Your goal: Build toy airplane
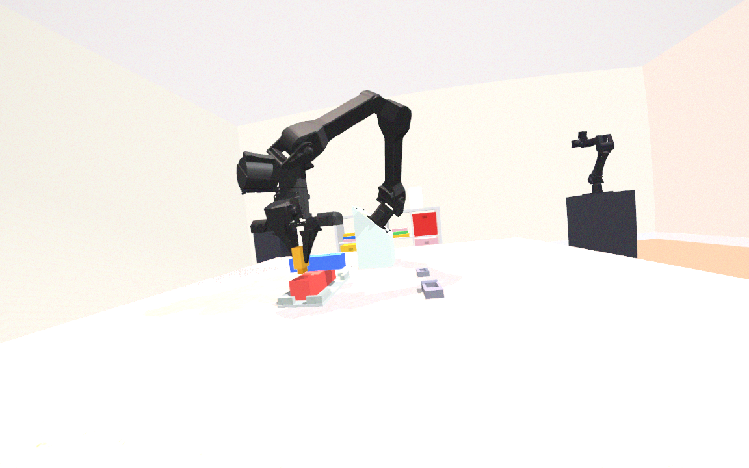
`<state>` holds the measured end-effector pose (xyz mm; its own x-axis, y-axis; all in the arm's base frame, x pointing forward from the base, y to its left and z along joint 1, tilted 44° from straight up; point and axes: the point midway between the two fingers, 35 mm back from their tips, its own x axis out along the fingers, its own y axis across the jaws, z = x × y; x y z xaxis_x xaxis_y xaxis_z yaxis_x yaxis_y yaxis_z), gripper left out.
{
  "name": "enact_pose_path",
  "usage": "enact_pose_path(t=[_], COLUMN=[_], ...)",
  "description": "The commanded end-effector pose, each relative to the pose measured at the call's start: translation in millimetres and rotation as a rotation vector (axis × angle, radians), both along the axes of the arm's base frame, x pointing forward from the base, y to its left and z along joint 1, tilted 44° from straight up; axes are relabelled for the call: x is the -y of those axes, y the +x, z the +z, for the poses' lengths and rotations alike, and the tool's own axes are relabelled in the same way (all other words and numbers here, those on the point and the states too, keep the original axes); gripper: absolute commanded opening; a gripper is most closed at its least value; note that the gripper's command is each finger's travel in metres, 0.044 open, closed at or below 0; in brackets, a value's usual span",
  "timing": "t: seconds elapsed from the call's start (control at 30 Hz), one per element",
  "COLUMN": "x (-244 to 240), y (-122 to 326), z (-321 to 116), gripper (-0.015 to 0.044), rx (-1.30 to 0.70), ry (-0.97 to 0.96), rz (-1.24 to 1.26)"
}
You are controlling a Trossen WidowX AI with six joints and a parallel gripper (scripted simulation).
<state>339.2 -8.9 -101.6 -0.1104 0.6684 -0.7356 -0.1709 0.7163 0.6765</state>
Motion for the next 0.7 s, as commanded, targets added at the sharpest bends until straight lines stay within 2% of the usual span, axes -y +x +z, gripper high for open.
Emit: enact_pose_path(t=[0.0,0.67], x=[-5.5,-11.5], y=[-0.8,-2.4], z=[-5.0,-11.7], gripper=[0.0065,0.0065], rx=[-0.001,-0.001], ry=[0.005,0.006], rz=[-0.005,-0.005])
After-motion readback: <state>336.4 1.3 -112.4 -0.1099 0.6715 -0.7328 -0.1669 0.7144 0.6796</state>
